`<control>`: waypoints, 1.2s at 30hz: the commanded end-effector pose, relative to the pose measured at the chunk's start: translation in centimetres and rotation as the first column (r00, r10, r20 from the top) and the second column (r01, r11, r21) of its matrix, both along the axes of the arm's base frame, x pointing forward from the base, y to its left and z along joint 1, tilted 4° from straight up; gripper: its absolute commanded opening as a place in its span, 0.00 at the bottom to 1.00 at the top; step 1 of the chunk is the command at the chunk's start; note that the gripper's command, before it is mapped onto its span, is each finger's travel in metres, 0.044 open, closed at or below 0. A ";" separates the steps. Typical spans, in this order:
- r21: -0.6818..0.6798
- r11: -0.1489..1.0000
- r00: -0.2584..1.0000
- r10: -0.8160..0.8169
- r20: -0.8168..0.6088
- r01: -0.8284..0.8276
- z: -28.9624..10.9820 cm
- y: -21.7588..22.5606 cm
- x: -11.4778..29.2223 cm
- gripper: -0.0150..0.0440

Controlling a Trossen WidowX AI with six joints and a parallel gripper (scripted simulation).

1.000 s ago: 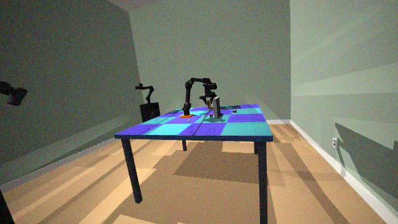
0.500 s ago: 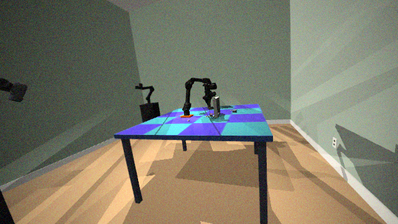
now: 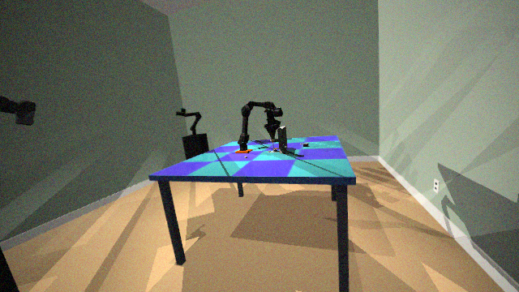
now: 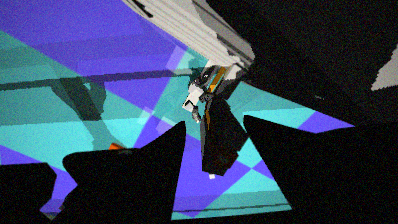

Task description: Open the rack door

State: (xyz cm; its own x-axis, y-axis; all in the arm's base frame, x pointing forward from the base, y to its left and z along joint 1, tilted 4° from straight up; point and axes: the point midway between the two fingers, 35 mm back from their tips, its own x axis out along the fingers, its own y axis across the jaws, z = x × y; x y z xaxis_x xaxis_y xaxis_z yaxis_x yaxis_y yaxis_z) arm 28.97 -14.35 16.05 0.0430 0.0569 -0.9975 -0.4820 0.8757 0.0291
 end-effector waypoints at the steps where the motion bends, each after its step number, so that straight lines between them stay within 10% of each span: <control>1: -0.008 0.980 0.980 0.197 0.010 -0.197 0.0 0.0 0.0 0.74; 17: -0.061 0.549 0.548 0.836 0.029 -0.834 0.0 0.0 0.0 0.74; 26: -0.069 0.442 0.441 0.897 0.028 -0.894 0.0 0.0 0.0 0.74; 36: -0.069 0.442 0.441 0.897 0.028 -0.894 0.0 0.0 0.0 0.40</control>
